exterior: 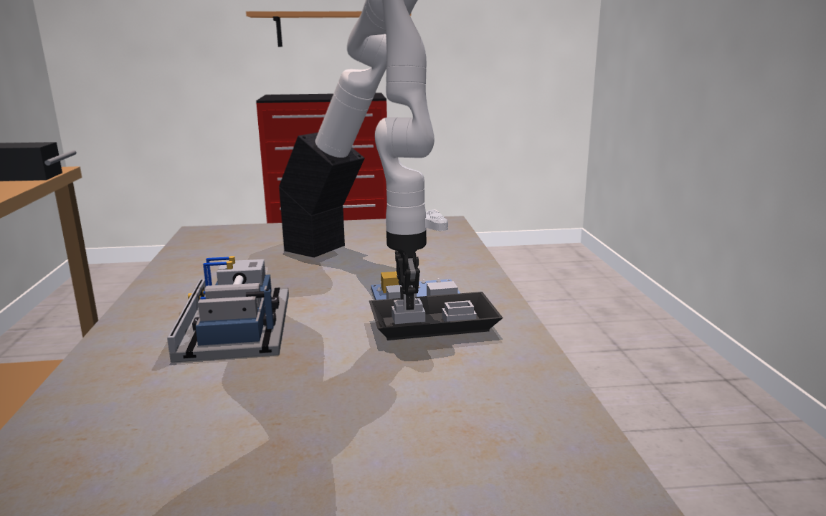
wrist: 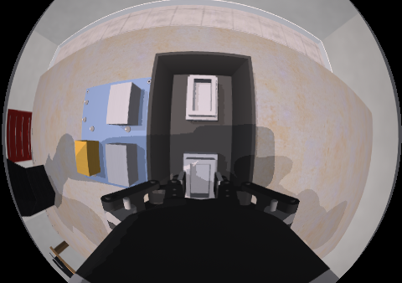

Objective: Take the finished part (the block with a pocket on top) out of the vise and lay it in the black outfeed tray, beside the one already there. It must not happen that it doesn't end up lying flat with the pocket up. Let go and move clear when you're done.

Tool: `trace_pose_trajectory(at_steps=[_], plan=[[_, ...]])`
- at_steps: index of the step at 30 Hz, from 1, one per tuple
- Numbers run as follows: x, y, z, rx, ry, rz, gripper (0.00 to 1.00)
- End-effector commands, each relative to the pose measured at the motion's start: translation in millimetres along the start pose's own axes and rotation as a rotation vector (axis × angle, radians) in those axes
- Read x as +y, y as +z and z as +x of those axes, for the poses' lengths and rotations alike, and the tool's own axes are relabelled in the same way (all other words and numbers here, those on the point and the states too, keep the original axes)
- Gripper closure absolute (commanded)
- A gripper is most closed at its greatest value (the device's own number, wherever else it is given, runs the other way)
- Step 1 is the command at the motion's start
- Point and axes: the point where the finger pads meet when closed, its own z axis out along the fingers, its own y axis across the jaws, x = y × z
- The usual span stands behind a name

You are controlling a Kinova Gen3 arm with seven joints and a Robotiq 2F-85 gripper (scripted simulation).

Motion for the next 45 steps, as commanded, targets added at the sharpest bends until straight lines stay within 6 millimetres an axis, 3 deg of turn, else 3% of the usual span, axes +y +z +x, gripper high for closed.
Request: trace_pose_trajectory(at_steps=[1,45], plan=[[1.8,-0.2,-1.0,-0.001,-0.013,-0.005,1.00],[3.0,5.6,-1.6,-0.001,-0.015,-0.006,1.00]])
